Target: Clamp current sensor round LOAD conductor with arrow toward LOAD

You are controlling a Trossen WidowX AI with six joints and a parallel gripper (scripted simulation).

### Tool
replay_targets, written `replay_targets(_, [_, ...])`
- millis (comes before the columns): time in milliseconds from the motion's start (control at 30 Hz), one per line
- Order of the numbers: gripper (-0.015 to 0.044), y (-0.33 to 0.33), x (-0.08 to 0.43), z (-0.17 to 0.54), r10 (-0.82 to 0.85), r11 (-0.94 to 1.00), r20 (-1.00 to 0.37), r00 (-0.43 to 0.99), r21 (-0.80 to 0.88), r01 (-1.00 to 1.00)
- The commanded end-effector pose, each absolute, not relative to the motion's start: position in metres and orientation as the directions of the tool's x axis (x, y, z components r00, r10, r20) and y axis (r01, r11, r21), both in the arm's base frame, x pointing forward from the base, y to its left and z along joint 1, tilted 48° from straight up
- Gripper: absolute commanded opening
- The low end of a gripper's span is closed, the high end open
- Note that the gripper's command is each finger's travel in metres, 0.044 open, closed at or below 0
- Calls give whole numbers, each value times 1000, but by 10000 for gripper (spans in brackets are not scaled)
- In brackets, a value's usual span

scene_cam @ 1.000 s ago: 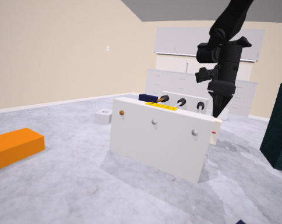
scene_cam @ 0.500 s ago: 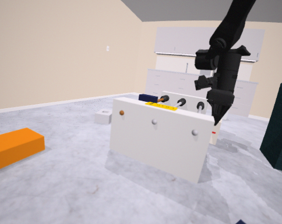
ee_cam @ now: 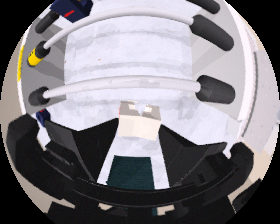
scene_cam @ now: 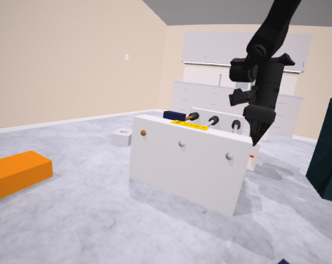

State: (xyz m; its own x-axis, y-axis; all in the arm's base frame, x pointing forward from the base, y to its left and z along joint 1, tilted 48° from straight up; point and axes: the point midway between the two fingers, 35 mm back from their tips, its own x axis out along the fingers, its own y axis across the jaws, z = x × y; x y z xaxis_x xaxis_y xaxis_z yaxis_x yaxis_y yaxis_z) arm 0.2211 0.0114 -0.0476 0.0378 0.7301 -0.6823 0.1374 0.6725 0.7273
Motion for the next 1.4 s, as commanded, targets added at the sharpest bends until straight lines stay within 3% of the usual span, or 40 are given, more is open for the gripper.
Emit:
replay_targets(0, [170,11,221,-47,730,672,-682,37,727,136])
replay_targets(267, [0,-9,225,-33,725,678,-688,39,722,139])
replay_targets(933, [0,-77,217,34,730,675,-683,38,728,122])
replay_targets(1367, [0,-81,252,34,726,654,-686,39,672,-347])
